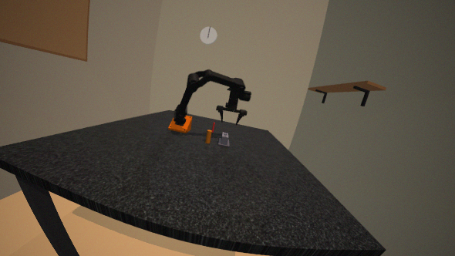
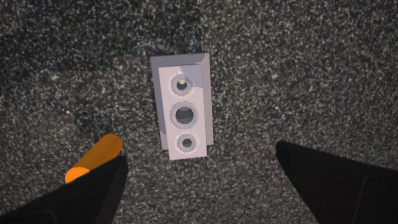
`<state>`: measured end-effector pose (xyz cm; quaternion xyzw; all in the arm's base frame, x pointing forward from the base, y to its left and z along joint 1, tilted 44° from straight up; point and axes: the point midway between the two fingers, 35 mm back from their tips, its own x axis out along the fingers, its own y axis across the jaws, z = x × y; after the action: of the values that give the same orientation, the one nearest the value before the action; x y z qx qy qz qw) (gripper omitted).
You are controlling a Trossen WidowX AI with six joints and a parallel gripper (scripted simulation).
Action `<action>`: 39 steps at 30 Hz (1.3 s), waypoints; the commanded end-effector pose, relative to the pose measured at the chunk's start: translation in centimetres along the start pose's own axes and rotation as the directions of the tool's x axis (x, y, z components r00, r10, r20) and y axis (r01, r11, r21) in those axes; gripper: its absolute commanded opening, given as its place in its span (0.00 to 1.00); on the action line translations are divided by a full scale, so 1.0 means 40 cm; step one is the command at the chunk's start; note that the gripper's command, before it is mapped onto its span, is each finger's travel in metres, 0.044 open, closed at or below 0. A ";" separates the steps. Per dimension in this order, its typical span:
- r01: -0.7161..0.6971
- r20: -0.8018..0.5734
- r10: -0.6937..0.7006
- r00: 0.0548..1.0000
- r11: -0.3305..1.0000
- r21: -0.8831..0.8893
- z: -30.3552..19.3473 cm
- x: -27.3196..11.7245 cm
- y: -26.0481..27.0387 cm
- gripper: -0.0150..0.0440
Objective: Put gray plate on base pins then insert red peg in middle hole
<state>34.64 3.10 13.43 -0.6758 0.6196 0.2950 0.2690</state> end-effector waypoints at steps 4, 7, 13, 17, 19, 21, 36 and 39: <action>-0.022 -0.004 0.022 1.000 1.000 -0.002 0.001 -0.022 0.001 1.00; -0.021 -0.002 0.022 1.000 0.998 0.053 0.013 -0.023 0.002 1.00; -0.023 0.014 0.018 1.000 0.860 0.509 0.115 -0.032 0.024 1.00; -0.028 0.022 0.017 1.000 0.648 0.761 0.181 -0.038 0.048 1.00; -0.030 0.025 0.017 1.000 0.514 0.858 0.213 -0.040 0.063 1.00; -0.031 0.027 0.018 0.999 0.365 0.931 0.243 -0.042 0.079 1.00; -0.009 0.023 0.023 0.999 -0.476 0.879 0.395 -0.043 0.190 1.00; -0.002 0.020 0.024 1.000 -0.604 0.797 0.415 -0.042 0.209 1.00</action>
<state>29.24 13.03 7.40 -0.2723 0.6458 -0.2202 0.6785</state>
